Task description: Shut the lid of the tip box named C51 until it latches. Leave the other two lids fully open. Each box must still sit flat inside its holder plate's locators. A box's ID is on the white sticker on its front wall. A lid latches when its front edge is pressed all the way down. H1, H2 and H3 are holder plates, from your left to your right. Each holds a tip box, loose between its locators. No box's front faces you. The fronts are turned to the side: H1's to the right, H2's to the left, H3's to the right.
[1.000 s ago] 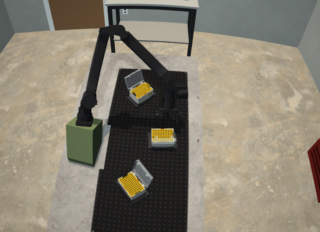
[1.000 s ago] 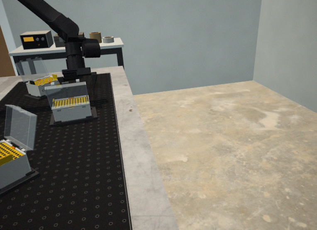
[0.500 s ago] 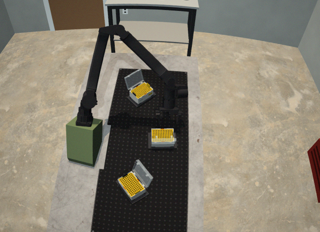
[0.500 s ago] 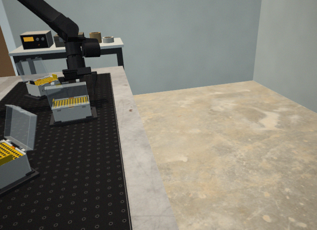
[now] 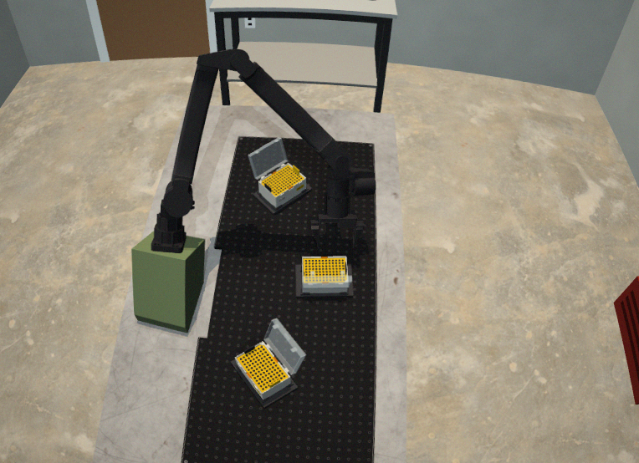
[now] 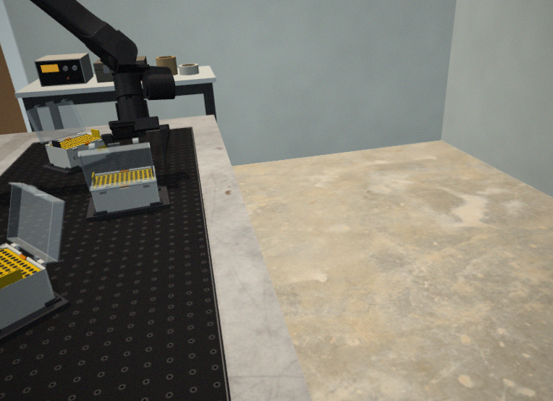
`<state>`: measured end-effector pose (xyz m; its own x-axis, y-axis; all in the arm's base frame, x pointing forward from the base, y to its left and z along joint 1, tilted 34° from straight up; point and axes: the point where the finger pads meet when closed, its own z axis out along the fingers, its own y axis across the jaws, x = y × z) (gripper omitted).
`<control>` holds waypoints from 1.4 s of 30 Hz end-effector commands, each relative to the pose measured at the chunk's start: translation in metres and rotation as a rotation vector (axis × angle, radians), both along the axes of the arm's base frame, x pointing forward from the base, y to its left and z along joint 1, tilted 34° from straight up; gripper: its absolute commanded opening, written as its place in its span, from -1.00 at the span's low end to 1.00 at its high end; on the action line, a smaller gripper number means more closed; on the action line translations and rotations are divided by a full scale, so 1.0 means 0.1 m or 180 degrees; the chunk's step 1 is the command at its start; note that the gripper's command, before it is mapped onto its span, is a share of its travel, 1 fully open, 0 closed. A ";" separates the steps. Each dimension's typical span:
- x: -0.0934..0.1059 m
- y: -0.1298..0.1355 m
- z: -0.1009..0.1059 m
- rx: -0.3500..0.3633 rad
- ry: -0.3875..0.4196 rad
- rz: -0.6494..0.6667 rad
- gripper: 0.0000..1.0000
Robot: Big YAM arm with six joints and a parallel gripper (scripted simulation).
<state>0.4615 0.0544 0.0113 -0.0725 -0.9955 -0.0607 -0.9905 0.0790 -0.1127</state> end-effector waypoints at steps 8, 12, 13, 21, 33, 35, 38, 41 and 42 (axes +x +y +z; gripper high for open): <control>0.09 -0.01 0.08 0.0005 -0.0075 -0.0026 1.00; 0.09 -0.01 0.08 0.0005 -0.0075 -0.0026 1.00; 0.09 -0.01 0.08 0.0005 -0.0075 -0.0026 1.00; 0.09 -0.01 0.08 0.0005 -0.0075 -0.0026 1.00; 0.12 -0.30 0.58 0.0011 -0.0169 -0.0042 1.00; 0.10 -0.35 0.66 0.0009 -0.0172 -0.0042 1.00; 0.09 -0.38 0.71 0.0008 -0.0174 -0.0042 1.00; 0.07 -0.46 0.84 0.0005 -0.0177 -0.0042 1.00; 0.06 -0.49 0.88 0.0004 -0.0179 -0.0042 1.00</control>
<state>0.4552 0.0220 0.0700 -0.0785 -0.9950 -0.0617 -0.9882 0.0859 -0.1266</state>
